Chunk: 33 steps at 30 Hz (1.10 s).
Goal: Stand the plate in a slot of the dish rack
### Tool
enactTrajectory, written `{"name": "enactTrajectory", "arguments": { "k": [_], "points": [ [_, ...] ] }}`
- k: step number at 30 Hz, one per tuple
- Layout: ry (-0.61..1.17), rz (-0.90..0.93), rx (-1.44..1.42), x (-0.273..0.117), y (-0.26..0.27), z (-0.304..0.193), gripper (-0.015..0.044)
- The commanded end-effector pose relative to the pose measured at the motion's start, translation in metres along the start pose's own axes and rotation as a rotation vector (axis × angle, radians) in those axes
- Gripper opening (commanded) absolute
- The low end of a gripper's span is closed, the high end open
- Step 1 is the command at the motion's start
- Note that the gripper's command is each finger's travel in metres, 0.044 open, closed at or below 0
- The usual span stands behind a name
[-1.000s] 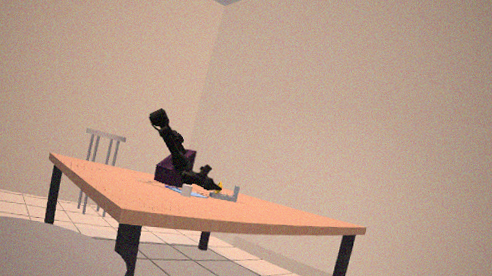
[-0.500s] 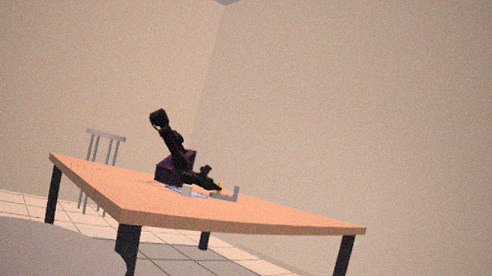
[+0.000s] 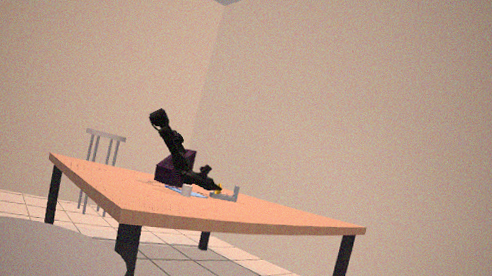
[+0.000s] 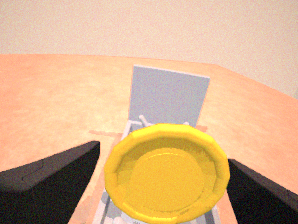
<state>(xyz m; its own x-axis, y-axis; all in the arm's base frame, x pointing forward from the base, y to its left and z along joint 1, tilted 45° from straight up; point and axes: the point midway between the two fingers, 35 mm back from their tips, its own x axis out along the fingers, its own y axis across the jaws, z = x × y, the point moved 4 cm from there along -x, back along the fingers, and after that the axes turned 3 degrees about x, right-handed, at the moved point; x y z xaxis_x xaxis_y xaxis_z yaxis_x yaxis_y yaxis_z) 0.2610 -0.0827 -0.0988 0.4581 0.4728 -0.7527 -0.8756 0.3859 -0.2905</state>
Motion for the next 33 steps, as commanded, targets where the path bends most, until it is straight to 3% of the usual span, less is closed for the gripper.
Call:
{"name": "enactTrajectory", "arguments": {
  "k": [1,6,16,22,33],
  "points": [
    [0.000,0.000,0.000,0.000,0.000,0.000,0.0400],
    [0.001,0.002,0.000,-0.001,-0.002,0.008,0.0400],
    [-0.006,0.003,0.014,-0.020,-0.011,0.114,0.0400],
    [0.004,0.011,0.033,-0.020,-0.011,0.117,0.0400],
    [0.207,0.104,0.311,-0.014,-0.001,0.129,0.0400]
  ]
}}
